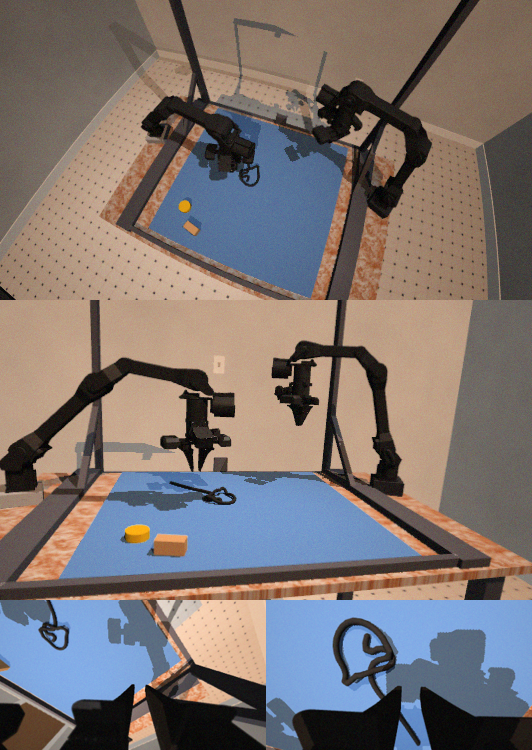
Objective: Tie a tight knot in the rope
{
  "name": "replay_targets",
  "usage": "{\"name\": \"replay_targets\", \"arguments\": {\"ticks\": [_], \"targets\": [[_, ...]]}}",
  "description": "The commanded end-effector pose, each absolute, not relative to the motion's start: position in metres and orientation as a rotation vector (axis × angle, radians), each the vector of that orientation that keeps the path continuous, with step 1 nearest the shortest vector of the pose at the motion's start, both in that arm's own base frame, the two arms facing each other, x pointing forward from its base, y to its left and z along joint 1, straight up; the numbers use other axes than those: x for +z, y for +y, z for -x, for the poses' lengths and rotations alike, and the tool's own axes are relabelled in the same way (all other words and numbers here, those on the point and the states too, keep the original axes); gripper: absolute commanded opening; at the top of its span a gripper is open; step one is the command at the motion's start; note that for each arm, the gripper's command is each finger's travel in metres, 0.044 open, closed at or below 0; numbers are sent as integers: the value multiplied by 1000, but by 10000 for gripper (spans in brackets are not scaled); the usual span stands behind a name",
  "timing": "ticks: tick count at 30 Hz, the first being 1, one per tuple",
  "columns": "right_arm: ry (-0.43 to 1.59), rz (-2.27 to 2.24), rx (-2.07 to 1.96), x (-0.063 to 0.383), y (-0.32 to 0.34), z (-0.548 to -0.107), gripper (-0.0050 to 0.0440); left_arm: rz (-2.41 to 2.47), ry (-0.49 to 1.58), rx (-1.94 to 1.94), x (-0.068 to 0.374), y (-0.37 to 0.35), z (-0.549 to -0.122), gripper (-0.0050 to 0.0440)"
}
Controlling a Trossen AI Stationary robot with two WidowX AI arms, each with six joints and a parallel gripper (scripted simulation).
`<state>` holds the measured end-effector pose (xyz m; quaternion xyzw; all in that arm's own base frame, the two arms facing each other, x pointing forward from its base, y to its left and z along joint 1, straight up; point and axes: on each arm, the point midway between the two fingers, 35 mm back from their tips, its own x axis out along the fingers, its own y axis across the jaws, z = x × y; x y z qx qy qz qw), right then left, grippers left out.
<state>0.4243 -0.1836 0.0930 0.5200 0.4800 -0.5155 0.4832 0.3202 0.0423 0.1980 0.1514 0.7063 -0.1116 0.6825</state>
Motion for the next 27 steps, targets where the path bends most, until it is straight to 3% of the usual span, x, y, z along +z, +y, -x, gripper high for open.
{"name": "replay_targets", "arguments": {"ticks": [1,27], "targets": [[1143,-1264,-1240,102,-187,-429,85,-342,1559,-236,206,43,-319,85],[1035,-1279,-1181,82,-205,-467,85,-342,1559,-236,206,43,-319,85]]}}
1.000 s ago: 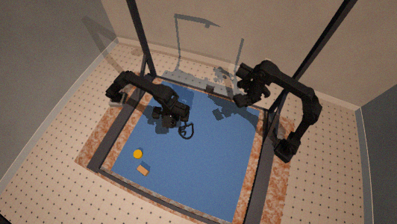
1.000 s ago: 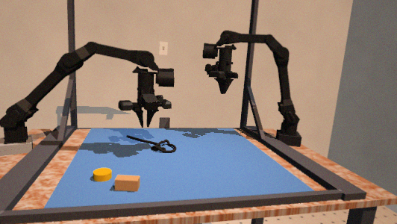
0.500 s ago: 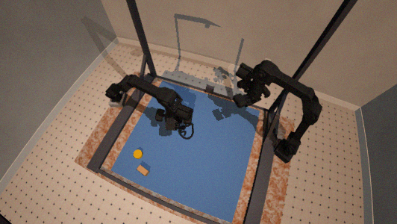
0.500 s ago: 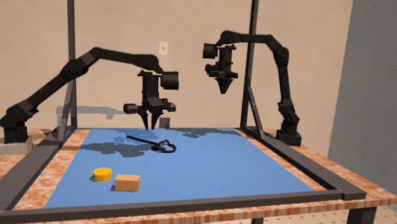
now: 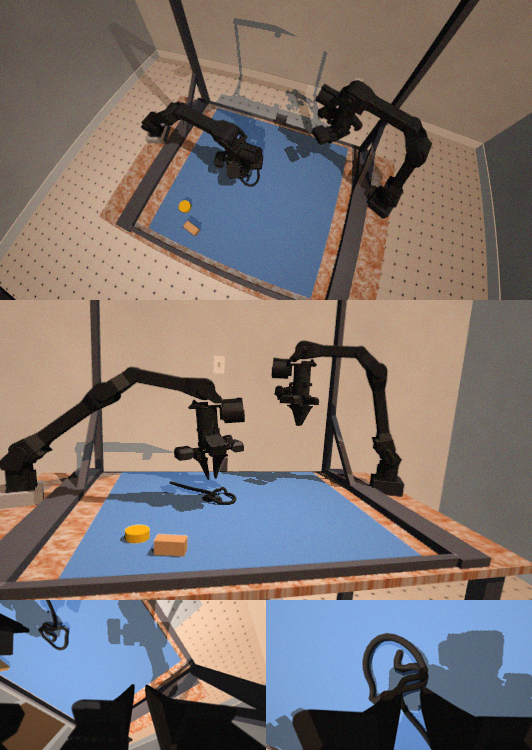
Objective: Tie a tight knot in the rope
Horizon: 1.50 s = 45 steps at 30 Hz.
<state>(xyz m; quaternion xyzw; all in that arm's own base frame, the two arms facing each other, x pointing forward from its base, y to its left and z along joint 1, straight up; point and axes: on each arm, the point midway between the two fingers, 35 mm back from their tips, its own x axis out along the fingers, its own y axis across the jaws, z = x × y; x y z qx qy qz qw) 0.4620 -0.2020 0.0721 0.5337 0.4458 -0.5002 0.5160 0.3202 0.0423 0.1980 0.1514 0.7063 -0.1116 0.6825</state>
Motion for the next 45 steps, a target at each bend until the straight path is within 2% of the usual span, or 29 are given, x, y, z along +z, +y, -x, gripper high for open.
{"name": "replay_targets", "arguments": {"ticks": [1,9,45], "targets": [[1027,-1280,-1177,81,-206,-469,85,-342,1559,-236,206,43,-319,85],[971,-1287,-1145,72,-214,-484,85,-342,1559,-236,206,43,-319,85],[998,-1284,-1160,49,-214,-486,85,-342,1559,-236,206,43,-319,85]]}}
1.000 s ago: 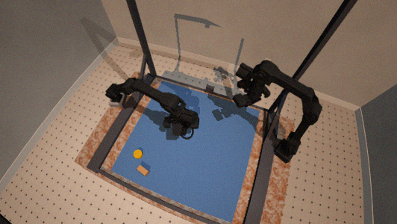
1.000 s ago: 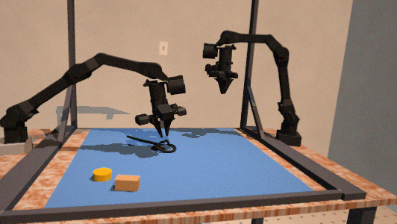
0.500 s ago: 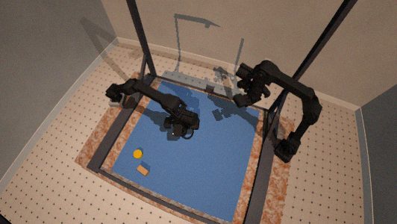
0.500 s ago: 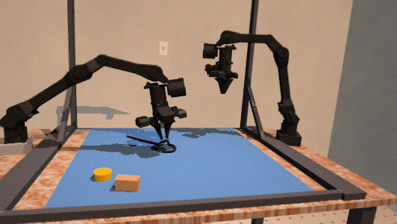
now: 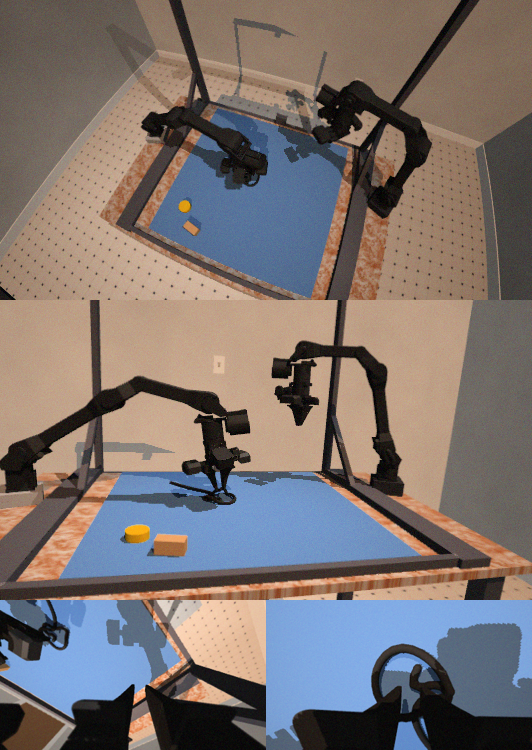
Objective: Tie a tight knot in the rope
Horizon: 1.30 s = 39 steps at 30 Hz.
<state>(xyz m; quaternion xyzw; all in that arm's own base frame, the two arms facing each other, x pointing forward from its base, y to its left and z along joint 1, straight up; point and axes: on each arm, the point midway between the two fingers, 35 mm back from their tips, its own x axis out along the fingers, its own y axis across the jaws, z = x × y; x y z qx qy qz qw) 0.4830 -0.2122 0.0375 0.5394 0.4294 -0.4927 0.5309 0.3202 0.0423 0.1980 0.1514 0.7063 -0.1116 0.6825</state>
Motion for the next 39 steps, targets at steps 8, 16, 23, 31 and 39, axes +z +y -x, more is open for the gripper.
{"name": "replay_targets", "arguments": {"ticks": [8,16,23,31,39], "targets": [[999,-1283,-1161,47,-215,-486,85,-342,1559,-236,206,43,-319,85],[1010,-1282,-1167,37,-215,-487,85,-342,1559,-236,206,43,-319,85],[1018,-1281,-1171,29,-215,-487,85,-342,1559,-236,206,43,-319,85],[1021,-1281,-1173,26,-215,-488,85,-342,1559,-236,206,43,-319,85],[1021,-1281,-1173,26,-215,-488,72,-342,1559,-236,206,43,-319,85]]}}
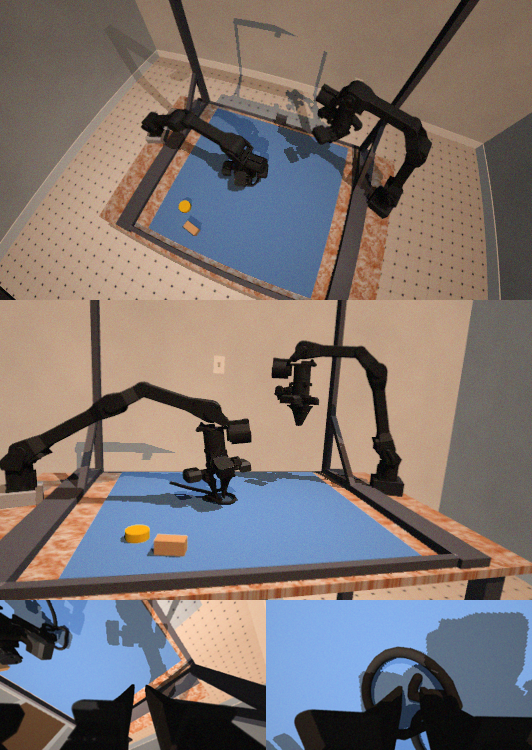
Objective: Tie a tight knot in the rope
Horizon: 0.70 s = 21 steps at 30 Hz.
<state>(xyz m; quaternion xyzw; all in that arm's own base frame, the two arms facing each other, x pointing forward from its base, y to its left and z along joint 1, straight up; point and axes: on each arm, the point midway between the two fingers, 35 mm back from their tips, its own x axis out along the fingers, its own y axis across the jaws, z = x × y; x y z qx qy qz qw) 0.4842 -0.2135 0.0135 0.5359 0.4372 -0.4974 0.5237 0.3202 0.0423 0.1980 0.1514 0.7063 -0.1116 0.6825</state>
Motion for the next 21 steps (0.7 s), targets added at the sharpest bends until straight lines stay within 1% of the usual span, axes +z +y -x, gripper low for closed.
{"name": "replay_targets", "arguments": {"ticks": [1,8,21], "targets": [[1021,-1281,-1173,26,-215,-488,65,-342,1559,-236,206,43,-319,85],[1021,-1281,-1173,26,-215,-488,20,-342,1559,-236,206,43,-319,85],[1021,-1281,-1173,26,-215,-488,20,-342,1559,-236,206,43,-319,85]]}}
